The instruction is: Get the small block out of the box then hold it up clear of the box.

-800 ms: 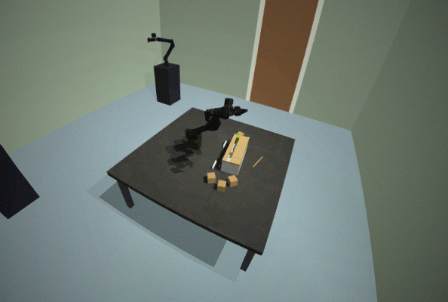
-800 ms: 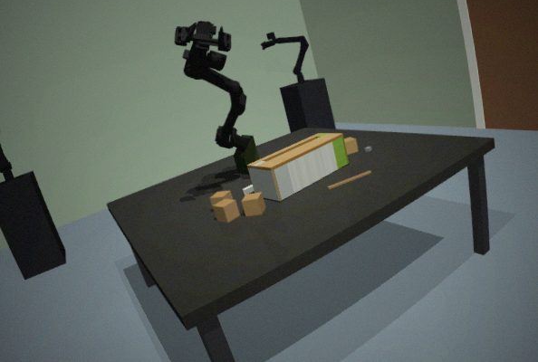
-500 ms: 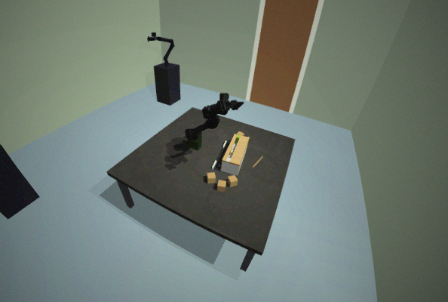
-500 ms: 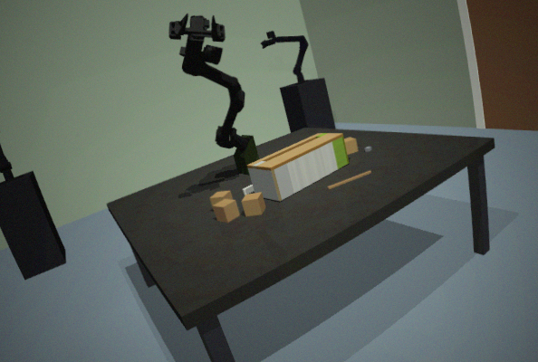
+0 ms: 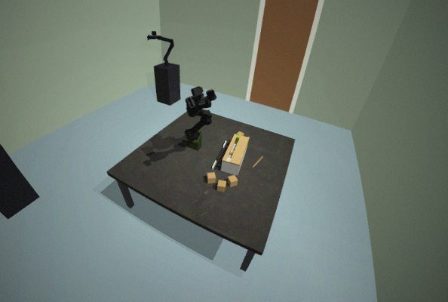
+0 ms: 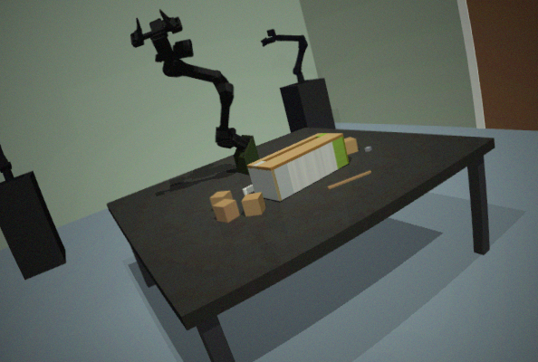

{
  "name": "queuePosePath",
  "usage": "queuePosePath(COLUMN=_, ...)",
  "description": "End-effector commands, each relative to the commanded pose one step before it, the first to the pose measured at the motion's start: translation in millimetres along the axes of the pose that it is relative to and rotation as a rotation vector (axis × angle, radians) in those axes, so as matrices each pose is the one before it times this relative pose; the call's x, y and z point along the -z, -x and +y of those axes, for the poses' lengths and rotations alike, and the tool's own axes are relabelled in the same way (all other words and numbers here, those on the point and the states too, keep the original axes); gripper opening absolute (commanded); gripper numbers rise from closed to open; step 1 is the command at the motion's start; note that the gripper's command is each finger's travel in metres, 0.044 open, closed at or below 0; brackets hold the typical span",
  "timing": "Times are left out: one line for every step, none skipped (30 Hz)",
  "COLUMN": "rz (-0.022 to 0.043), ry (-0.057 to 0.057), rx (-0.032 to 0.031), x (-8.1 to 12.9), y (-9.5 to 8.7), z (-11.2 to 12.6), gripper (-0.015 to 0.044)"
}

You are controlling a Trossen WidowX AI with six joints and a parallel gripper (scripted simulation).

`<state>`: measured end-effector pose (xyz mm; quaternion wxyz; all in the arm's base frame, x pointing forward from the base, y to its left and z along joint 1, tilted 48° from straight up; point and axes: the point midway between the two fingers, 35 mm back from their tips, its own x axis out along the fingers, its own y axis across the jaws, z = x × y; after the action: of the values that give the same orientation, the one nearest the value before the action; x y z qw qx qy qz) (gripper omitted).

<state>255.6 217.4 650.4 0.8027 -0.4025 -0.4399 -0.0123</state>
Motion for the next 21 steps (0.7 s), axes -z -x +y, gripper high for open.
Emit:
queuePosePath(rz=-0.07039, ry=-0.0404, rx=0.05623, x=-26.29, y=9.77, z=-24.77, gripper=0.0400)
queuePosePath(rz=-0.01730, ry=-0.0150, rx=0.01734, x=-6.71, y=1.87, z=-7.26, gripper=0.0400)
queuePosePath(rz=-0.02166, ry=-0.0197, rx=0.02242, x=-8.37, y=2.30, z=-9.36, gripper=0.0400)
queuePosePath(rz=-0.02557, ry=-0.0242, rx=0.02748, x=-9.86, y=2.67, z=-11.48, gripper=0.0400)
queuePosePath(rz=-0.02679, ry=-0.0266, rx=0.03010, x=-10.34, y=2.70, z=-12.59, gripper=0.0400)
queuePosePath(rz=-0.02581, ry=-0.0270, rx=0.03045, x=-9.99, y=2.48, z=-12.72, gripper=0.0400)
queuePosePath(rz=-0.02571, ry=-0.0256, rx=0.03321, x=-9.86, y=3.02, z=-14.04, gripper=0.0400)
queuePosePath(rz=-0.02496, ry=-0.0264, rx=0.03432, x=-9.58, y=2.83, z=-14.49, gripper=0.0400)
queuePosePath(rz=-0.02369, ry=-0.0266, rx=0.03481, x=-9.10, y=2.58, z=-14.67, gripper=0.0400)
queuePosePath(rz=-0.02240, ry=-0.0268, rx=0.03530, x=-8.62, y=2.33, z=-14.84, gripper=0.0400)
queuePosePath(rz=-0.02108, ry=-0.0270, rx=0.03580, x=-8.12, y=2.09, z=-15.01, gripper=0.0400)
queuePosePath(rz=-0.01975, ry=-0.0271, rx=0.03629, x=-7.62, y=1.84, z=-15.17, gripper=0.0400)
queuePosePath(rz=-0.01840, ry=-0.0271, rx=0.03678, x=-7.10, y=1.61, z=-15.32, gripper=0.0400)
queuePosePath(rz=-0.01703, ry=-0.0271, rx=0.03727, x=-6.59, y=1.37, z=-15.47, gripper=0.0400)
queuePosePath(rz=-0.01555, ry=-0.0269, rx=0.03753, x=-6.02, y=1.14, z=-15.51, gripper=0.0400)
queuePosePath(rz=-0.01261, ry=-0.0237, rx=0.03361, x=-4.92, y=0.78, z=-13.83, gripper=0.0400)
queuePosePath(rz=-0.01136, ry=-0.0294, rx=0.02977, x=-4.44, y=0.10, z=-11.75, gripper=0.0400)
queuePosePath(rz=-0.01175, ry=-0.0329, rx=0.03377, x=-4.59, y=-0.03, z=-13.28, gripper=0.0400)
queuePosePath(rz=-0.01089, ry=-0.0333, rx=0.03484, x=-4.28, y=-0.20, z=-13.62, gripper=0.0400)
queuePosePath(rz=-0.00979, ry=-0.0330, rx=0.03525, x=-3.87, y=-0.37, z=-13.70, gripper=0.0400)
queuePosePath(rz=-0.00869, ry=-0.0327, rx=0.03565, x=-3.45, y=-0.54, z=-13.78, gripper=0.0400)
